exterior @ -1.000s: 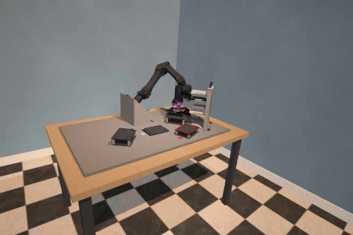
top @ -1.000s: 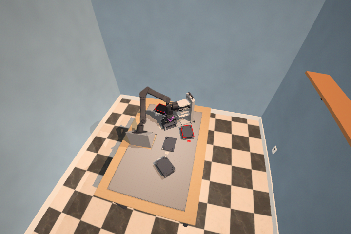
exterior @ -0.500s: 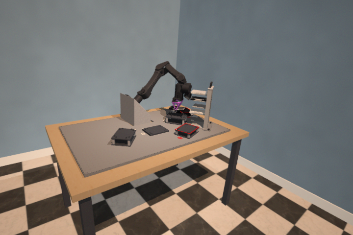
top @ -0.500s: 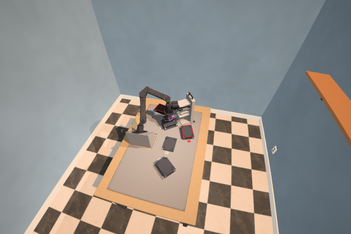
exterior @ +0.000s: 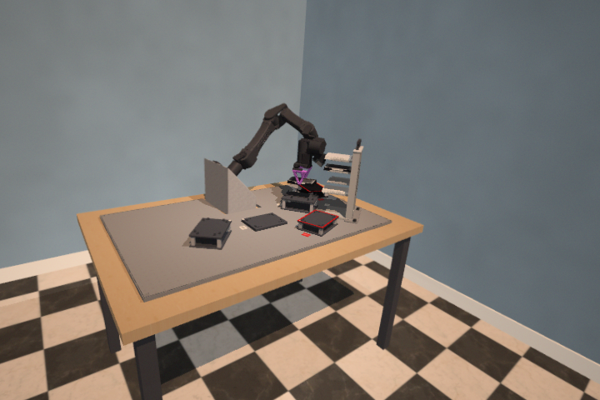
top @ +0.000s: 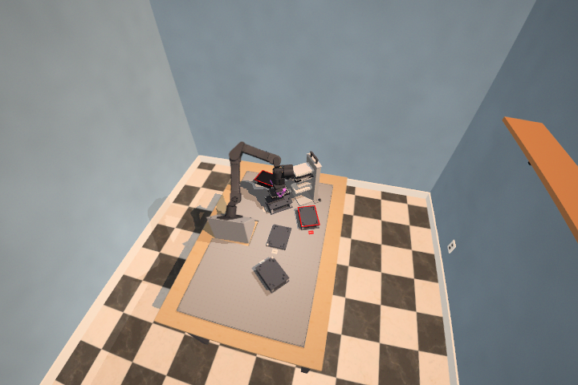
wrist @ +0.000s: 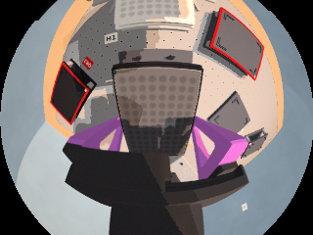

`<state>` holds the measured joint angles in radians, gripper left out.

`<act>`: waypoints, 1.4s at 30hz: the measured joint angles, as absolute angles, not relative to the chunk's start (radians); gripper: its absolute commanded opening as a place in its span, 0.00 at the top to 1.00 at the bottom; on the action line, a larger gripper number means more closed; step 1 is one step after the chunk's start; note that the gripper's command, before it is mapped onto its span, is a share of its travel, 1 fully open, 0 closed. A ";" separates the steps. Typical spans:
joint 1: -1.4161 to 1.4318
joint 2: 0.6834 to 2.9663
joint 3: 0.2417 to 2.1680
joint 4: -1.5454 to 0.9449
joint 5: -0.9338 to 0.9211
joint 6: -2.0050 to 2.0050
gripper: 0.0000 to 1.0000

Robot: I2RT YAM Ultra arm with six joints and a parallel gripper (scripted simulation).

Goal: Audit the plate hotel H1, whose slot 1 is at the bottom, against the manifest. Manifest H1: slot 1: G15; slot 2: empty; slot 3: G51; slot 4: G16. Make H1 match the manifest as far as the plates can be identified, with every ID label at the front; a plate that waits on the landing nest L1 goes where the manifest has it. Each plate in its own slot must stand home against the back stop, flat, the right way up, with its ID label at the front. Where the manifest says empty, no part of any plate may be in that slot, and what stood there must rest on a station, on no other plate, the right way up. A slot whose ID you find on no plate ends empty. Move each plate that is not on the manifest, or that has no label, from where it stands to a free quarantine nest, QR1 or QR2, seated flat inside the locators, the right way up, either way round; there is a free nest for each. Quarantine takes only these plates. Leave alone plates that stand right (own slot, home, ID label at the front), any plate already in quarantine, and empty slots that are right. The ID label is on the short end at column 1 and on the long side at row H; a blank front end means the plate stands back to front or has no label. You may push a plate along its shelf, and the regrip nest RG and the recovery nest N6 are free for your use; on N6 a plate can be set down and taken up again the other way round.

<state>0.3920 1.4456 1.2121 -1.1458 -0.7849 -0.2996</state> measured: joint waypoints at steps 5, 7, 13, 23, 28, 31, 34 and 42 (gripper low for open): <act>0.365 1.446 1.242 -1.190 -0.789 -0.332 0.14; 0.352 1.446 1.256 -1.214 -0.791 -0.348 0.14; 0.303 1.445 1.311 -1.294 -0.797 -0.405 0.14; 0.240 1.471 1.393 -1.426 -0.804 -0.501 0.14; 0.202 1.488 1.442 -1.493 -0.804 -0.550 0.14; 0.179 1.497 1.475 -1.522 -0.804 -0.583 0.14; 0.161 1.500 1.489 -1.534 -0.804 -0.599 0.14; 0.125 1.460 1.489 -1.553 -0.805 -0.599 0.14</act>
<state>0.1246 1.4605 1.4895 -1.5532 -0.8047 -0.5991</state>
